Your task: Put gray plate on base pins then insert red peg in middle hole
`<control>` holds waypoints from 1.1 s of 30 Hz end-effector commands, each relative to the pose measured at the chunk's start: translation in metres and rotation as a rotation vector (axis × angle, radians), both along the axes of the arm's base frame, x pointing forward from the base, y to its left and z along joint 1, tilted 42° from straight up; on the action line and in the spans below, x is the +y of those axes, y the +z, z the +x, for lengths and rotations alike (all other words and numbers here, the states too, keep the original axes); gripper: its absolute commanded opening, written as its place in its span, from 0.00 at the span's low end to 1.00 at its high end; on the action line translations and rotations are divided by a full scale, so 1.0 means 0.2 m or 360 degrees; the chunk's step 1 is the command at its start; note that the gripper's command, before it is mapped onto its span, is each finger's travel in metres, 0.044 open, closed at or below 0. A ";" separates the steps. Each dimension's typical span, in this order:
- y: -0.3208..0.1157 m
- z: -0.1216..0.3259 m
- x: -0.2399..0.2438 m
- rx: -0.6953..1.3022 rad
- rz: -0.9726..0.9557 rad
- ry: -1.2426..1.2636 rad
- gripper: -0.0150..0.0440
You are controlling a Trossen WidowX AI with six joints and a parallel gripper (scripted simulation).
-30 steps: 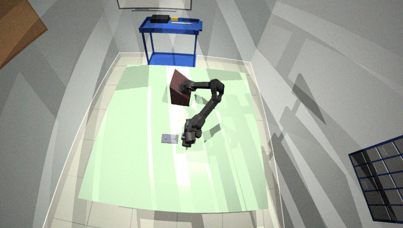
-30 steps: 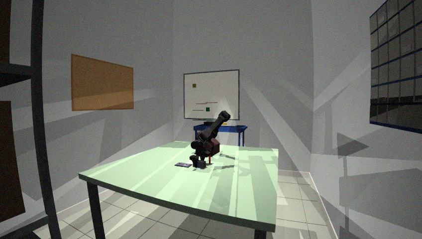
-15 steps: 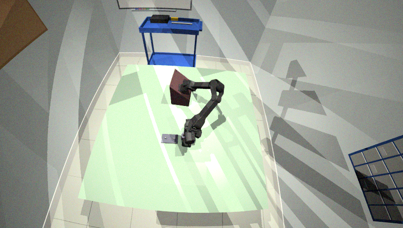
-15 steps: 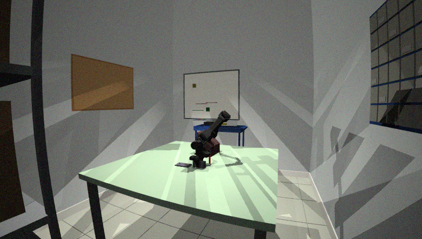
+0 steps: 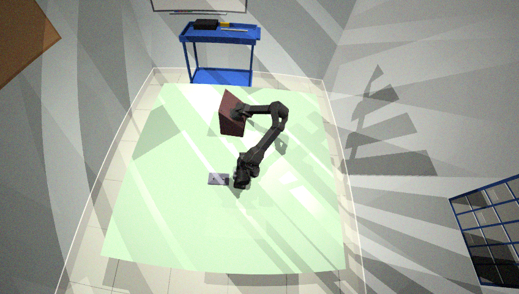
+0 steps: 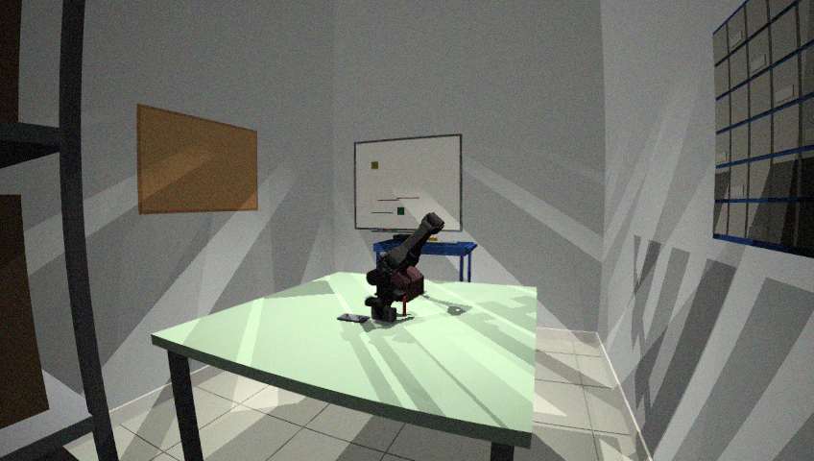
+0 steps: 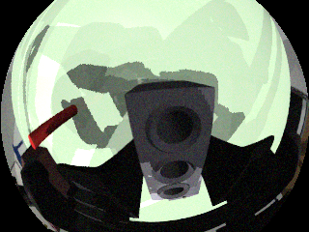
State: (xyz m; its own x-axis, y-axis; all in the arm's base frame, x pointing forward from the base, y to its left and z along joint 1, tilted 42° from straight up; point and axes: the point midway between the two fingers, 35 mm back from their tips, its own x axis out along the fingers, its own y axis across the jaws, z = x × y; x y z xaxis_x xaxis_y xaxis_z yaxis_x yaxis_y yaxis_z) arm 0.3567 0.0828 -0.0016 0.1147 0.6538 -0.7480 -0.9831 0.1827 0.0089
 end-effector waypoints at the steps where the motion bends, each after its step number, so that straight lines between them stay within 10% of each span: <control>1: 0.05 0.02 -0.04 -0.0022 -0.0007 -0.0004 0.25; 33: 0.45 -0.06 -0.34 -0.0021 -0.0010 -0.0003 0.25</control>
State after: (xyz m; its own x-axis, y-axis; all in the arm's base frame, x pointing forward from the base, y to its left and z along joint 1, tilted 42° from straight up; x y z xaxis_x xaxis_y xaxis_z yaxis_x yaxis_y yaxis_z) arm 0.3458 0.0198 0.0787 0.1183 0.6486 -0.7519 -0.9828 0.1846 0.0046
